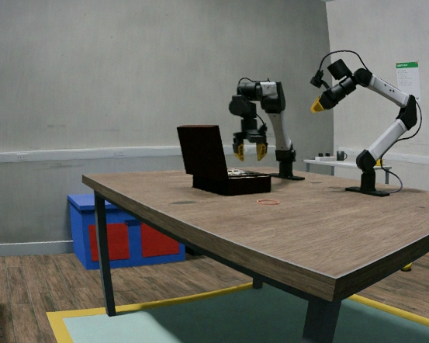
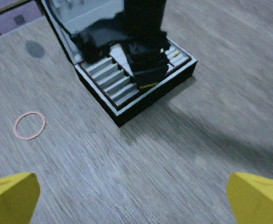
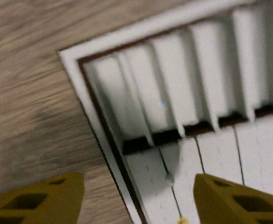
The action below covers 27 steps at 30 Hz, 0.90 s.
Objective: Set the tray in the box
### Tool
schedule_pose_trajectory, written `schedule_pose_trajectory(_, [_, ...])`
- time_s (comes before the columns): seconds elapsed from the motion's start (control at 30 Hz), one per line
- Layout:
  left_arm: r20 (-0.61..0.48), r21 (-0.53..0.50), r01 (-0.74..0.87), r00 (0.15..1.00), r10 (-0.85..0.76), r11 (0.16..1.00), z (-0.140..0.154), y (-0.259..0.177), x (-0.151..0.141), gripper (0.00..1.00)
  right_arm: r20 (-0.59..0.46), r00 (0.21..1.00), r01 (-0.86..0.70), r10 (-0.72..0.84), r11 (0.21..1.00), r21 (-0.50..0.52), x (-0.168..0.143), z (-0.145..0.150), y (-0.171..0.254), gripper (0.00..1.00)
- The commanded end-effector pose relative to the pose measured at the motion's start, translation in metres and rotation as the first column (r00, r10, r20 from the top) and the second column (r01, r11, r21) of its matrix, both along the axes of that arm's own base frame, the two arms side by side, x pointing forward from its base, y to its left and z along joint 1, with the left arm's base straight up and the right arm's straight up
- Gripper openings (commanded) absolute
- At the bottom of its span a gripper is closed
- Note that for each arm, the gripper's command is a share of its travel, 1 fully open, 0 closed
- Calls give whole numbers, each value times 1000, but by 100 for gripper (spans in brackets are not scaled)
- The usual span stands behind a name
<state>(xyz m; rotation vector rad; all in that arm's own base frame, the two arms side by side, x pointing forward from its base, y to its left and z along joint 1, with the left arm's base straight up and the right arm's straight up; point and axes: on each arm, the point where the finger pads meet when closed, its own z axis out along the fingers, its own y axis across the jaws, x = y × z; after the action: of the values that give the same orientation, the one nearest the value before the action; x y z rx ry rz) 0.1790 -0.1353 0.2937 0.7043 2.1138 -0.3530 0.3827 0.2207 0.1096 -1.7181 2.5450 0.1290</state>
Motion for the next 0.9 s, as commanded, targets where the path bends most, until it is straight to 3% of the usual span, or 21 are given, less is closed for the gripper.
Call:
schedule_pose_trajectory(0.0, [43, -33, 21, 999, -19, 999, 18, -4, 1, 100, 153, 950, 253, -273, 958, 137, 19, 32, -9, 61])
schedule_pose_trajectory(0.13, [77, -57, 55, 996, -50, 997, 31, -14, 6, 100, 170, 880, 411, -444, 890, 197, 21, 38, -24, 61])
schedule_pose_trajectory(0.2, [77, -57, 55, 996, -50, 997, 31, -14, 6, 100, 170, 880, 411, -444, 890, 197, 21, 38, -24, 61])
schedule_pose_trajectory(0.53, [119, -86, 95, 989, -84, 992, 54, -31, 16, 100, 166, 678, 652, -716, 691, 314, 20, 48, -53, 61])
schedule_pose_trajectory(0.87, [119, -87, 102, 989, -91, 991, 61, -37, 21, 100, 153, 671, 666, -725, 681, 304, 12, 44, -56, 61])
